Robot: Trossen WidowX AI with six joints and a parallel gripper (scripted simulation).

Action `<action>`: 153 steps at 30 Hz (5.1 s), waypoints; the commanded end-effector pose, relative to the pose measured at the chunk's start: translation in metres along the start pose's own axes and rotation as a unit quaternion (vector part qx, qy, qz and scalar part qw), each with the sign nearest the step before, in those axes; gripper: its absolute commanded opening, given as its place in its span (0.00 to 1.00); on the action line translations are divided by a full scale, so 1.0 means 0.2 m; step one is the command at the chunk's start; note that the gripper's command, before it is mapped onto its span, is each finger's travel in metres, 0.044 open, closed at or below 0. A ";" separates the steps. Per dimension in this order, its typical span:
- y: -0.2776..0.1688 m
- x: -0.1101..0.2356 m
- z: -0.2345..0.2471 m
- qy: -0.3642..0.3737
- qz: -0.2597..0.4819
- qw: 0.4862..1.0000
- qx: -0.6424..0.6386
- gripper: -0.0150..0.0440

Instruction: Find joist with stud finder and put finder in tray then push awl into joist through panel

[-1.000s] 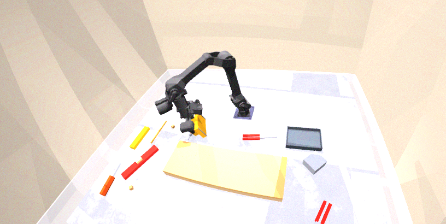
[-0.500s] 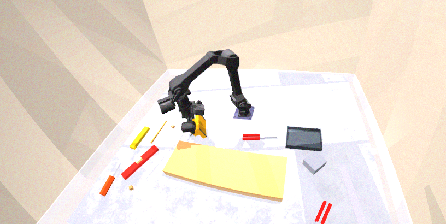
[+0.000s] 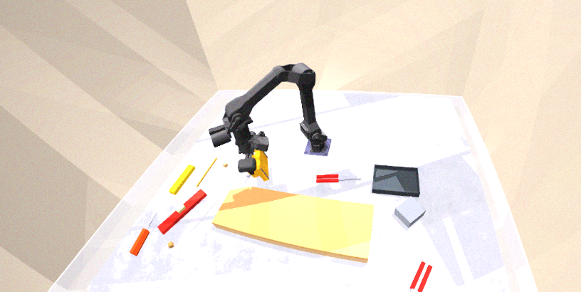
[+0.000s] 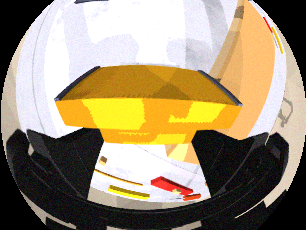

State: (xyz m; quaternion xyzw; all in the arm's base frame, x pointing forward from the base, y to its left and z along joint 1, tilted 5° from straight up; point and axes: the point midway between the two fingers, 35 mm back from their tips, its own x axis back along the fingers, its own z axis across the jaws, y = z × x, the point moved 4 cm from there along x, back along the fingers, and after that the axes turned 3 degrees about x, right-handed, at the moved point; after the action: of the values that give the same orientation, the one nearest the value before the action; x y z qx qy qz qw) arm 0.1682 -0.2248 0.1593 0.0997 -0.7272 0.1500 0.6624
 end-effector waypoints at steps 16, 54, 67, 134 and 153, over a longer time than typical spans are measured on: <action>0.03 0.01 0.00 0.003 0.056 0.998 -0.001 0.25; 0.09 -0.01 -0.01 0.008 0.151 0.989 -0.002 0.25; 0.11 -0.01 -0.01 0.009 0.178 0.984 -0.002 0.25; 0.21 -0.07 -0.02 0.018 0.343 0.939 -0.003 0.25; 0.23 -0.10 -0.02 0.022 0.390 0.920 -0.002 0.25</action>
State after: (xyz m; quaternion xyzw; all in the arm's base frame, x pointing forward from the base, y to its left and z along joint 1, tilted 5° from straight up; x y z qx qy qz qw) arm 0.1573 -0.1811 0.1324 -0.1818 -0.6956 0.3900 0.5753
